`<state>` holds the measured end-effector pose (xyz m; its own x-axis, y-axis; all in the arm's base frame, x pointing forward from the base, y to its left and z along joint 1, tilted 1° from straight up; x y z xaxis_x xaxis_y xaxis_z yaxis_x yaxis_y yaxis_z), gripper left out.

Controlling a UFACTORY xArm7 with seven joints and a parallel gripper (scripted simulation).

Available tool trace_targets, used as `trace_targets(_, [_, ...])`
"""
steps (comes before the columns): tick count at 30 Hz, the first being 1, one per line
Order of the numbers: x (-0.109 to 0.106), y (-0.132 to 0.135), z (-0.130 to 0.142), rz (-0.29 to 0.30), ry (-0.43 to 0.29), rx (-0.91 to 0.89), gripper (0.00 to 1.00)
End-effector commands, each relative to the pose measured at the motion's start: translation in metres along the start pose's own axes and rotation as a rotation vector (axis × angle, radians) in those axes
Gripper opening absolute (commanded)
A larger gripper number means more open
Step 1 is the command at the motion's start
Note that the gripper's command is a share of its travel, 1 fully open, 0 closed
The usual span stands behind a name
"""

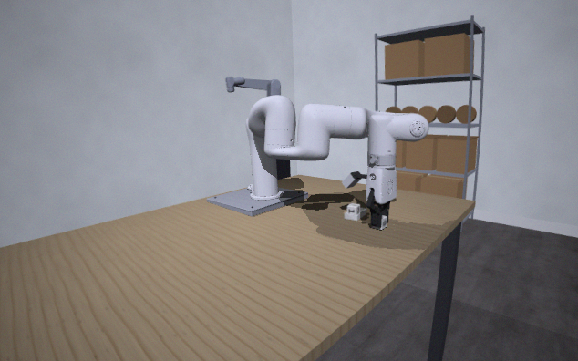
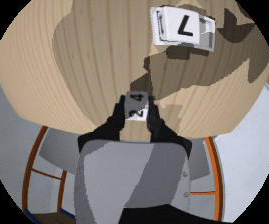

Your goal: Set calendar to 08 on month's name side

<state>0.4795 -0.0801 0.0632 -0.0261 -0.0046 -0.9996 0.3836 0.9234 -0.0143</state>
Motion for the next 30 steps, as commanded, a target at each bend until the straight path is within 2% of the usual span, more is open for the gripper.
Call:
trace_targets(1, [-0.0017, 0.0003, 0.0006, 0.001, -0.003, 0.0, 0.29])
trace_targets(30, [0.0013, 0.0003, 0.0006, 0.001, -0.003, 0.0, 0.29])
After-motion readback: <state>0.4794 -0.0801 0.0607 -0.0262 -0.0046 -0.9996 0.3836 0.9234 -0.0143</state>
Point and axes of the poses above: the point where the finger pads meet when closed, its own x axis out along the fingers, its own y axis across the jaws, z = x × y, the point moved 6 cm from there along -x, back along the fingers, and after that the axes turned 13 degrees about x, right-handed, at the moved point
